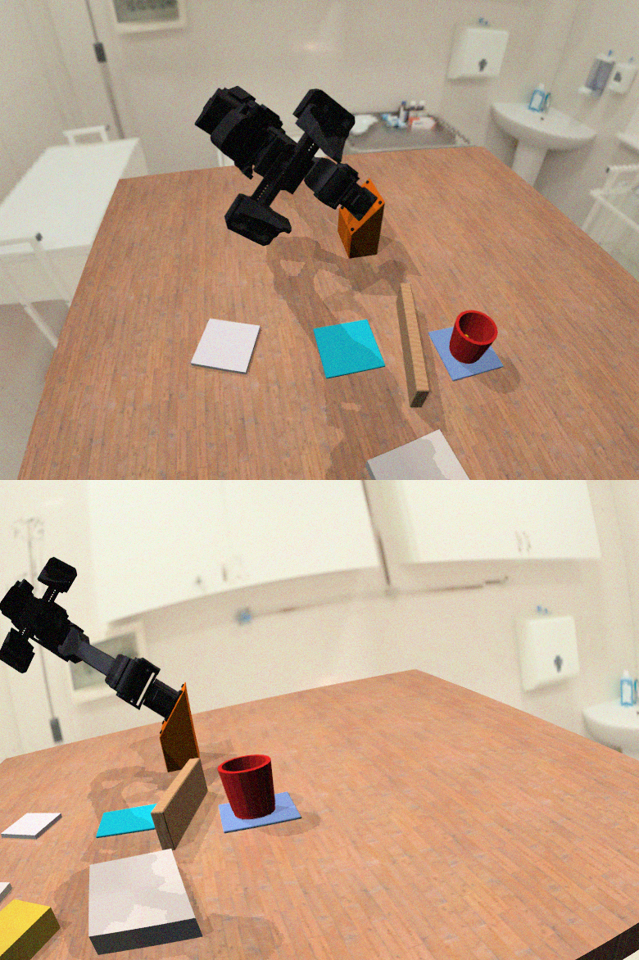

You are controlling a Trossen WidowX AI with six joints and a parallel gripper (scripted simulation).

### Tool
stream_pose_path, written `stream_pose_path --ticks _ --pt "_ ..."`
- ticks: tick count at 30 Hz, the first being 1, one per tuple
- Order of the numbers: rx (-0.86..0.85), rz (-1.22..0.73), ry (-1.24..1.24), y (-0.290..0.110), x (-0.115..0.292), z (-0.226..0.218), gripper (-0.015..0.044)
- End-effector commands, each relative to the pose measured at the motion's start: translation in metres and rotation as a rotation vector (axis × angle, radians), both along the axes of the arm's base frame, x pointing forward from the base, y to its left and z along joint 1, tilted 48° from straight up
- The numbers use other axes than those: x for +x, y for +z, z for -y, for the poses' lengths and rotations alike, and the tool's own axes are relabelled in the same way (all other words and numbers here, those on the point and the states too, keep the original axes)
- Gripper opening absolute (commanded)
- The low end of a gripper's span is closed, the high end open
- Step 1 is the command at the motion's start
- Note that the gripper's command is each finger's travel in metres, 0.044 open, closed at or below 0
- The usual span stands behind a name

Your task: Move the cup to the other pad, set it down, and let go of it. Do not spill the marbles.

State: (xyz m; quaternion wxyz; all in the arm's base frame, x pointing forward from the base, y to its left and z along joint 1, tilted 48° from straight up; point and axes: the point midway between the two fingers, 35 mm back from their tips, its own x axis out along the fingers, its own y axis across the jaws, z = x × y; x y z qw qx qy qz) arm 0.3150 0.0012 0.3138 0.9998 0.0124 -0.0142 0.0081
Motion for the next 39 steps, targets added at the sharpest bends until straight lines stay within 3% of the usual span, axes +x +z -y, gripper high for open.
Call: stream_pose_path --ticks 1,10,16,23,32,39 --pt "0.009 -0.011 -0.002 -0.002 0.002 0.0 0.0374" --pt "0.387 -0.526 -0.213 -0.111 0.061 -0.005 0.0148" --pt "0.522 -0.811 -0.481 -0.19 0.072 -0.011 0.0148" --pt "0.538 -1.013 -0.882 -0.273 0.059 -0.015 0.0148" --pt "0.324 -0.989 -1.392 -0.351 0.019 -0.013 0.0148" --pt "0.271 -0.956 -1.455 -0.36 0.011 -0.012 0.0148"
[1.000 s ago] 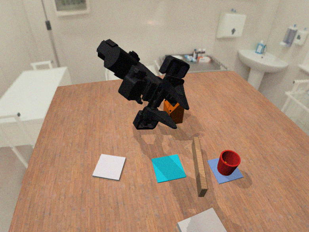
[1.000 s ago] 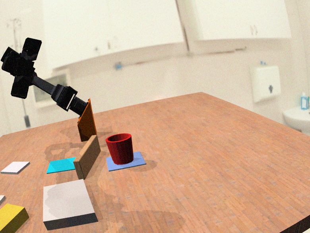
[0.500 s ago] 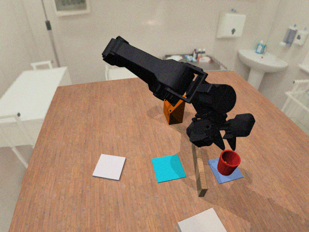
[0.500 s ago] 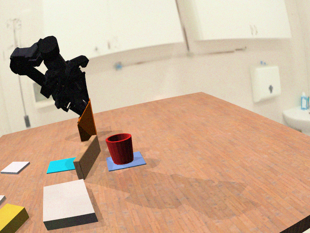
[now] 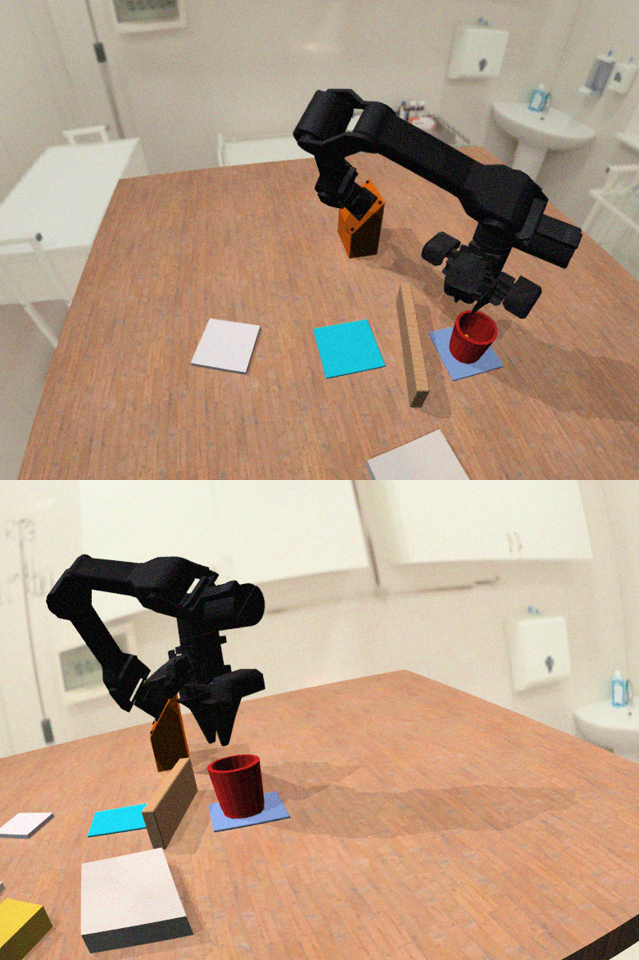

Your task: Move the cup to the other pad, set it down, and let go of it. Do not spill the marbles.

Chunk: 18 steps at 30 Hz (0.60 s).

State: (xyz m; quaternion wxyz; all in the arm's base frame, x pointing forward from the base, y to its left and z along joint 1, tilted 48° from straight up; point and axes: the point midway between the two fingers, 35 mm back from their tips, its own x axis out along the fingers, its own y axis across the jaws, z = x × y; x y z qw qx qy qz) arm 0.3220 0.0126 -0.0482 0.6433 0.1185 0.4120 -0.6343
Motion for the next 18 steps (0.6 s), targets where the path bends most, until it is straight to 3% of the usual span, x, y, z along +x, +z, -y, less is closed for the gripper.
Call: stream_pose_path --ticks 1,18 --pt "-0.016 0.019 -0.006 0.002 0.004 0.0 0.0148" --pt "-0.015 0.019 -0.006 -0.015 0.001 0.018 0.0148"
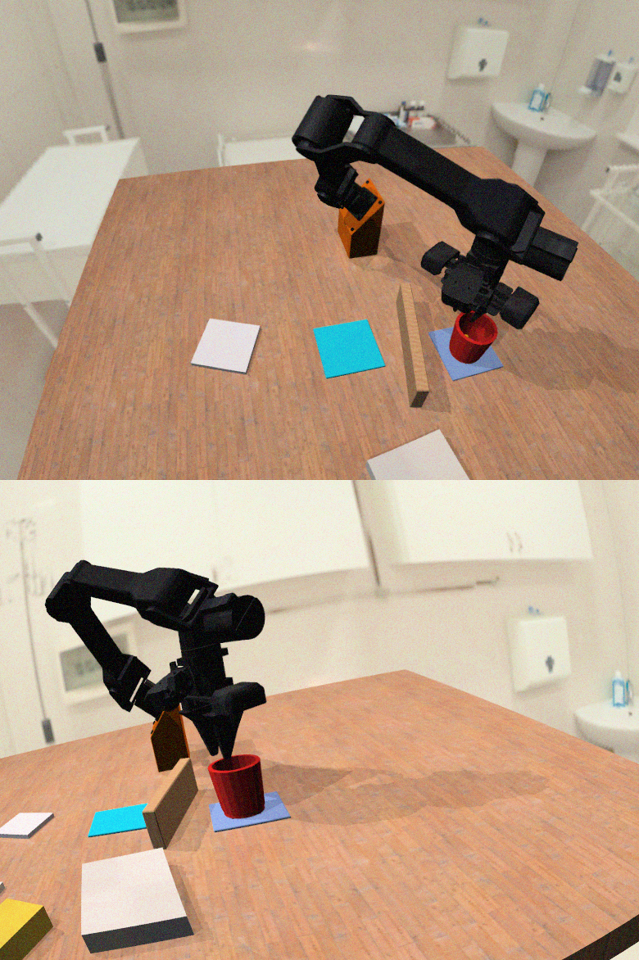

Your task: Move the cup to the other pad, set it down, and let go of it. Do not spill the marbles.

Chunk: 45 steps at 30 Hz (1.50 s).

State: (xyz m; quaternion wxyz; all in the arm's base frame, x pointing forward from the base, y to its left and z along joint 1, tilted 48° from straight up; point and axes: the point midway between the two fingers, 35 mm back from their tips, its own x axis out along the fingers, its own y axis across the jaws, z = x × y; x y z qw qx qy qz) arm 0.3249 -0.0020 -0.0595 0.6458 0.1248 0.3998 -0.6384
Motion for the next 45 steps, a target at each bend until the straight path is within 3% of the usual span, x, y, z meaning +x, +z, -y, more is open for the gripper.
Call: stream_pose_path --ticks 1,28,31,45 --pt "-0.004 -0.006 0.004 -0.005 -0.002 0.005 0.0148" --pt "-0.007 -0.006 0.004 -0.029 -0.01 0.033 0.0148" --pt "-0.004 -0.003 -0.002 -0.028 -0.009 0.032 0.0069" --pt "-0.004 -0.003 -0.002 -0.027 -0.009 0.031 0.0"
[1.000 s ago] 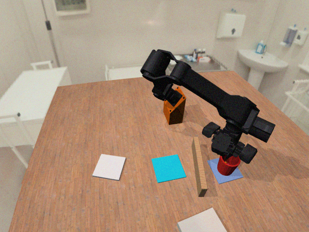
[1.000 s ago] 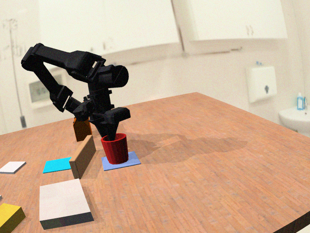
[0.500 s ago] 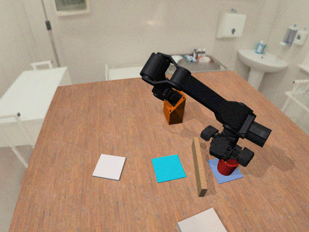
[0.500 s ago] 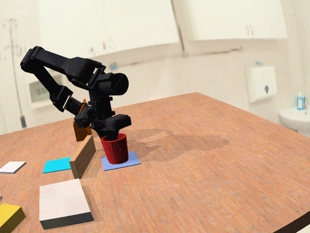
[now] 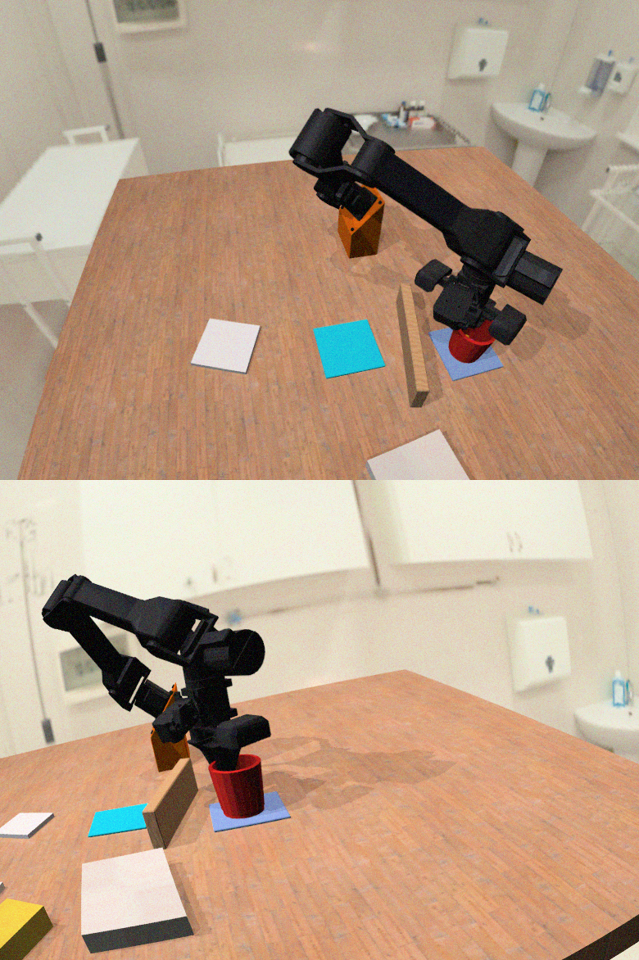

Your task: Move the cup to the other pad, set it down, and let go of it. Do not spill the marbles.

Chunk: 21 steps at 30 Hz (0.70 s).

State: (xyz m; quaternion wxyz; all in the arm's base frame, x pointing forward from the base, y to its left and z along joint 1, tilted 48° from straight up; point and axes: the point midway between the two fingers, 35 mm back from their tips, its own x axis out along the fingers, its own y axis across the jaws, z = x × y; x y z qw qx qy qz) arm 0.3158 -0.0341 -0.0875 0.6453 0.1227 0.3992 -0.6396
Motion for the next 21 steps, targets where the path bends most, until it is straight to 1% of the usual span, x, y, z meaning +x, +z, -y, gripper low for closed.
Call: stream_pose_path --ticks 1,21 --pt "0.001 0.0 -0.001 0.002 0.001 -0.003 0.0" --pt "0.001 -0.004 0.004 0.052 0.01 -0.061 0.0"
